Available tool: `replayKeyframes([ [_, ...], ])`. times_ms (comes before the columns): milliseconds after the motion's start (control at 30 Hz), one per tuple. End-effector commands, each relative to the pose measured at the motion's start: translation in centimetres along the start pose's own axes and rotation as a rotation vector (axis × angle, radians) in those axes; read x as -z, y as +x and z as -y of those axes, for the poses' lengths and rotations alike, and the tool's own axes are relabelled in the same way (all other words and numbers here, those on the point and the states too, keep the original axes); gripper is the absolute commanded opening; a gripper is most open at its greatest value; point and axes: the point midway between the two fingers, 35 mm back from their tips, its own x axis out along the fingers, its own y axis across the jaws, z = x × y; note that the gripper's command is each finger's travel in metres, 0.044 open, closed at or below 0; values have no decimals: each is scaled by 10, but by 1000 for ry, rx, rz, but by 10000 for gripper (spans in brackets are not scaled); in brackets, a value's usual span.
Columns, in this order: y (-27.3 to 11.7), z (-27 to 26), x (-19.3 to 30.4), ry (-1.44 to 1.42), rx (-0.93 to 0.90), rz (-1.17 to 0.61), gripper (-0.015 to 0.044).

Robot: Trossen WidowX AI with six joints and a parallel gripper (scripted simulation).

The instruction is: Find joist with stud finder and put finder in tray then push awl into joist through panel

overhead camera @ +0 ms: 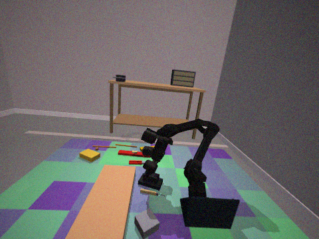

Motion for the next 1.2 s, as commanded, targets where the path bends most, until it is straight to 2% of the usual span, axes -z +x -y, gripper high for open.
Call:
replayKeyframes([
  [0, 0, 1, 2, -11, 8, 5, 440],
  [1133, 48, 2, 15, -10, 11, 7, 440],
  [1167, 48, 2, 15, -10, 11, 7, 414],
])
